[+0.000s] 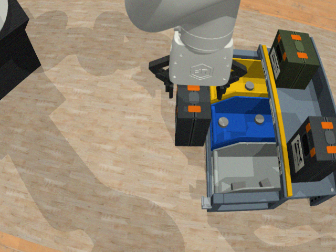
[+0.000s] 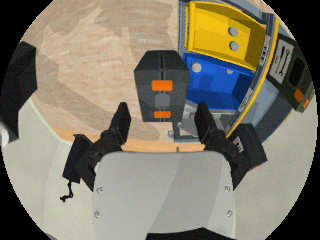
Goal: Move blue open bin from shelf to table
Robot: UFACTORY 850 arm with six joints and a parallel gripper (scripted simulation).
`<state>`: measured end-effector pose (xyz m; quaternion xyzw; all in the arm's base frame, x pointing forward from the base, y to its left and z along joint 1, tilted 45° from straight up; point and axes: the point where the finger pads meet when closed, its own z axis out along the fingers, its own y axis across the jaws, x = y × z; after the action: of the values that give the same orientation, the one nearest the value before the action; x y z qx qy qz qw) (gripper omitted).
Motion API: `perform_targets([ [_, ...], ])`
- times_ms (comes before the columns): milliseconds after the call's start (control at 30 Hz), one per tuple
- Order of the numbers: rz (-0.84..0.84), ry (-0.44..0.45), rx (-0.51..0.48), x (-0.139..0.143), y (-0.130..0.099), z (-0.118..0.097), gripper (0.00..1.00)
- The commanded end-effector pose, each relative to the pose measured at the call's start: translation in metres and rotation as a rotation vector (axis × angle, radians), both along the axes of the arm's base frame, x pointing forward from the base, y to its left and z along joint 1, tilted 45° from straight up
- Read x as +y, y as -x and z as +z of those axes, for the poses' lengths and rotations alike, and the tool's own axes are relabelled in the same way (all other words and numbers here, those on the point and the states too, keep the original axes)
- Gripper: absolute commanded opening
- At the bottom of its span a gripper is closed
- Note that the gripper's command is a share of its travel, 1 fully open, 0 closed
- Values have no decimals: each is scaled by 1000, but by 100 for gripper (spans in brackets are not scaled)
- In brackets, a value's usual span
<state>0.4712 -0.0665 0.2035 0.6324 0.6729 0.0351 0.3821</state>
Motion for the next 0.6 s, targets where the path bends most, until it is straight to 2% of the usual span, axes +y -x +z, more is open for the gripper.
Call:
perform_targets([
  [0,2,0,-2,0,0,1,100],
  [400,2,0,-2,0,0,1,100],
  [567,185,145,111,1,2,2,100],
])
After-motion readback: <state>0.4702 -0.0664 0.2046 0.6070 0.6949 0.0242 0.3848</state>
